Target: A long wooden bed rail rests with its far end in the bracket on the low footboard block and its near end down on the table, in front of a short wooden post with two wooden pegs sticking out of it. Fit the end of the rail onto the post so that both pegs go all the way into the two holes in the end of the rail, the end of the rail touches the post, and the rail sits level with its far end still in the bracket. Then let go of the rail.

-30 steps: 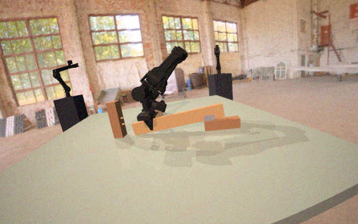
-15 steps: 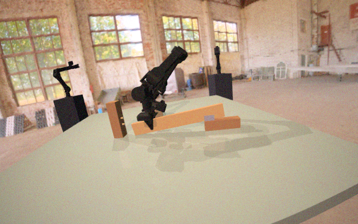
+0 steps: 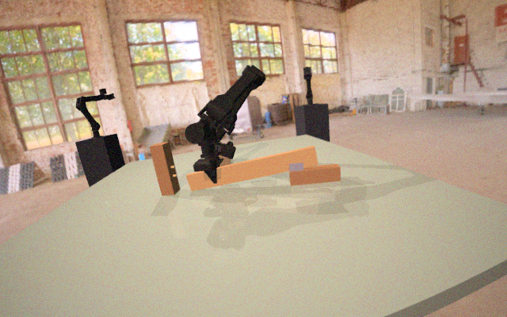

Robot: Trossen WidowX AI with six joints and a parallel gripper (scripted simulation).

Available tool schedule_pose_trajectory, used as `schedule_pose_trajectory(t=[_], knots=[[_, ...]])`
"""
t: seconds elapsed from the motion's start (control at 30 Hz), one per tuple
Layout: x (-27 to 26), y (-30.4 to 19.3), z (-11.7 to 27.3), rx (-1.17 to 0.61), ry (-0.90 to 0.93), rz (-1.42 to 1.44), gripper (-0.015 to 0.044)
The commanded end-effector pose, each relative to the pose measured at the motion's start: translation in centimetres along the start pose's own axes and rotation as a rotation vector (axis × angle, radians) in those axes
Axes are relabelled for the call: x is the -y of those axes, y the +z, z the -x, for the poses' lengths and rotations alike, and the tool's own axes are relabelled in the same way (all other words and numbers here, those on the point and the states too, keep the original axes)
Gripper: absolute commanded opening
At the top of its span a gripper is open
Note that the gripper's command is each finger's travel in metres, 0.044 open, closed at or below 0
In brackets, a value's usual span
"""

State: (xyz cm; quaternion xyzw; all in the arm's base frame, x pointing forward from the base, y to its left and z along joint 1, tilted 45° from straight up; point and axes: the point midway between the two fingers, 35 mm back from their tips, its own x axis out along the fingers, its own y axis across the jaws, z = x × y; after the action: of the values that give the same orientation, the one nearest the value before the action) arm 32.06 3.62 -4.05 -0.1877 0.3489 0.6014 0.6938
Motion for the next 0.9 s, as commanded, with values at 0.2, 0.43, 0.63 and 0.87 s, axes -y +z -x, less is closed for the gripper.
schedule_pose_trajectory(t=[0.2, 0.43, 0.63, 0.87], knots=[[0.6, 0.0, 0.8, 0.002, -0.009, 0.011, 0.0000], [0.7, 0.0, 1.2, 0.002, -0.009, 0.011, 0.0000], [0.9, 0.0, 1.5, 0.002, -0.010, 0.011, 0.0000], [1.0, 0.0, 1.8, 0.002, -0.010, 0.011, 0.0000]])
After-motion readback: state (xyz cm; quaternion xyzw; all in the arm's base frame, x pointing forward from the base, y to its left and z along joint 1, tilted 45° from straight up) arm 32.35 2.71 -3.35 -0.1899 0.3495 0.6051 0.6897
